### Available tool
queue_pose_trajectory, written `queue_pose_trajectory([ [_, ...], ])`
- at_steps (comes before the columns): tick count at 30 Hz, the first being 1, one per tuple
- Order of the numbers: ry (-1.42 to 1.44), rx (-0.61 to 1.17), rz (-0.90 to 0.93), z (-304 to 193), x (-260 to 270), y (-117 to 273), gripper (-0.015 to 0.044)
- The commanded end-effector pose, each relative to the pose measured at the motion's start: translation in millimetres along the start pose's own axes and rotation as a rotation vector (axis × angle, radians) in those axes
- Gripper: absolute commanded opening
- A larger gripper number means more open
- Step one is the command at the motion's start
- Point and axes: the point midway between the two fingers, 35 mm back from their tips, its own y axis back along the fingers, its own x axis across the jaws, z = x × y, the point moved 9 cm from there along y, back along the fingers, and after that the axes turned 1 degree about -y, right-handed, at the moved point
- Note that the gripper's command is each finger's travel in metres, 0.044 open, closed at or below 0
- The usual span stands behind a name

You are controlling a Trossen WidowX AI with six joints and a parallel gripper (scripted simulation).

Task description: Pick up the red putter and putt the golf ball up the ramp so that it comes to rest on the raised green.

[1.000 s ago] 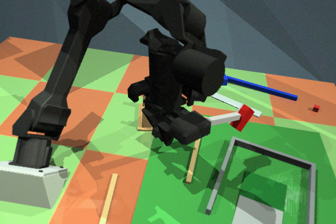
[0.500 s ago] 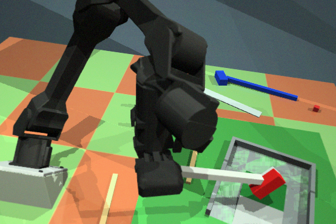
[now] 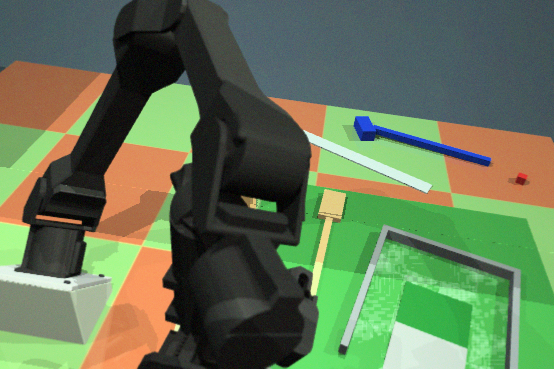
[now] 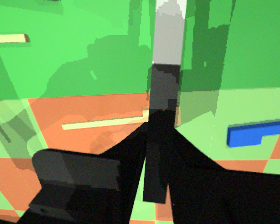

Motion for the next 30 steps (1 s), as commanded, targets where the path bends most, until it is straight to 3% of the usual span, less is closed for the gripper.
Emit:
queue_pose_trajectory([
  [1,-0.104,0.002,0.015,-3.6,-20.8,-5.1,0.0],
  [30,-0.122,0.002,0.02,-4.0,-23.4,-58.0,0.0],
])
